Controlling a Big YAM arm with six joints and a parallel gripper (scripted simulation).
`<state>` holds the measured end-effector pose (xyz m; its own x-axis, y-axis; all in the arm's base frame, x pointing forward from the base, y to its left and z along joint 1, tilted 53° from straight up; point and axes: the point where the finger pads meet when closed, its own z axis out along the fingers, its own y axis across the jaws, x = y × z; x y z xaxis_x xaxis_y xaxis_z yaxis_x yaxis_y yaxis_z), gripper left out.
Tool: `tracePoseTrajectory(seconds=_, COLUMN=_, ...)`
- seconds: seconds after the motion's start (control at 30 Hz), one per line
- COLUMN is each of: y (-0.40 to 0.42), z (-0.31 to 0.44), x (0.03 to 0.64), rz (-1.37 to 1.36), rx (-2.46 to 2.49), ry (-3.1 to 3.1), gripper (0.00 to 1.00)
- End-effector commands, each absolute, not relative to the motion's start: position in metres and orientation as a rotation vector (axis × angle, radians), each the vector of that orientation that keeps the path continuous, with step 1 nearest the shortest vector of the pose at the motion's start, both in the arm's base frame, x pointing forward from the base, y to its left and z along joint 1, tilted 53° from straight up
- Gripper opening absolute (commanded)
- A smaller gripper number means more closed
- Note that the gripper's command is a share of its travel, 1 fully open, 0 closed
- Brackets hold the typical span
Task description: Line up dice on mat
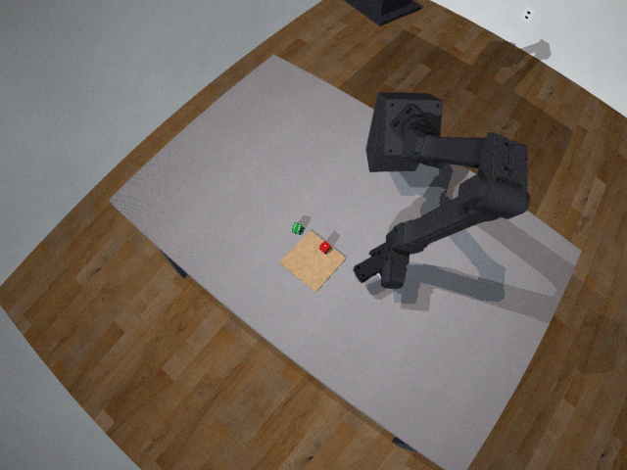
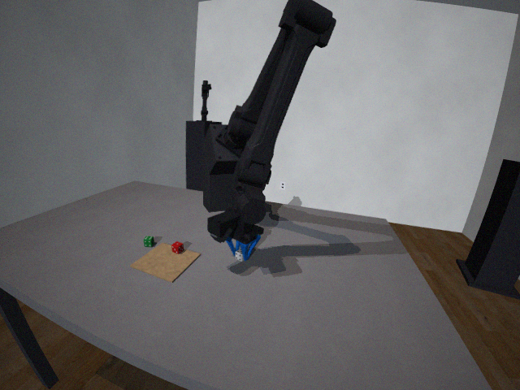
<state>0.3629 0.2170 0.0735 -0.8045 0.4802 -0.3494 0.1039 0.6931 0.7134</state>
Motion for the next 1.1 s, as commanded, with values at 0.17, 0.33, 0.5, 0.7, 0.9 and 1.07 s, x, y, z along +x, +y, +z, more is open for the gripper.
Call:
tracePoseTrajectory(seconds=0.17, y=0.2183, z=0.0733, x=0.3658, rz=0.96, rx=0.457, ry=2.376, gripper=0.39)
tracePoseTrajectory(seconds=0.33, y=0.2183, z=0.0733, x=0.3658, rz=0.96, rx=0.457, ry=2.376, gripper=0.39)
tracePoseTrajectory(seconds=0.5, y=0.2183, z=0.0733, x=0.3658, rz=0.96, rx=0.457, ry=2.376, gripper=0.39)
tracePoseTrajectory(seconds=0.7, y=0.2183, z=0.0733, x=0.3658, rz=0.96, rx=0.457, ry=2.376, gripper=0.39)
tracePoseTrajectory(seconds=0.9, y=0.2183, z=0.0733, x=0.3658, rz=0.96, rx=0.457, ry=2.376, gripper=0.39)
tracePoseTrajectory(seconds=1.07, y=0.2183, z=0.0733, x=0.3658, rz=0.96, rx=0.457, ry=2.376, gripper=0.2)
